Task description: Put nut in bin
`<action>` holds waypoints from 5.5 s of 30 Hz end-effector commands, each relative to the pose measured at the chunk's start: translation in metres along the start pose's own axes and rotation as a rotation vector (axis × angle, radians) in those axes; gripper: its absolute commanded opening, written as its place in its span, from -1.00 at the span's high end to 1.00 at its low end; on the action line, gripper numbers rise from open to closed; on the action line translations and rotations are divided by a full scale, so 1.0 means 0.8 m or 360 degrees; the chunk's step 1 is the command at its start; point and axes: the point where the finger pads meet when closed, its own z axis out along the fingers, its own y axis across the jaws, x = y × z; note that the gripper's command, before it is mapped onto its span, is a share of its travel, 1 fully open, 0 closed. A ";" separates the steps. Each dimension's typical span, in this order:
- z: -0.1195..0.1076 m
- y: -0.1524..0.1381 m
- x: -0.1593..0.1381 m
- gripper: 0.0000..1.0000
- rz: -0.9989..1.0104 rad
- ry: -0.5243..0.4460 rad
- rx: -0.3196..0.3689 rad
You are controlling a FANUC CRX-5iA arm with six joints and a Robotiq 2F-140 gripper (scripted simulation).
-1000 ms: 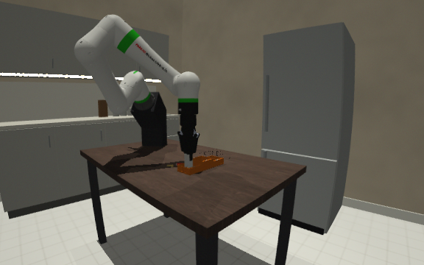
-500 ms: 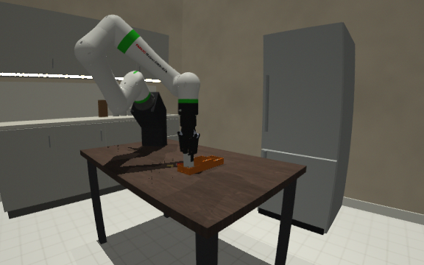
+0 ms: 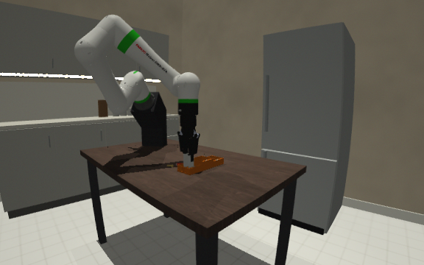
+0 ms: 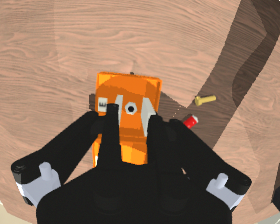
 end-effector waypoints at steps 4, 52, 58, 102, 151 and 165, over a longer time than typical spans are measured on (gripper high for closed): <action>-0.007 0.000 0.000 0.63 0.0000 0.0000 0.0001; -0.139 0.000 0.000 -1.00 0.0000 0.0000 0.0001; -0.169 0.000 0.000 -1.00 0.0000 0.0000 0.0001; -0.213 0.000 0.000 -1.00 0.0000 0.0000 0.0001; -0.213 0.000 0.000 -1.00 0.0000 0.0000 0.0001; -0.213 0.000 0.000 -1.00 0.0000 0.0000 0.0001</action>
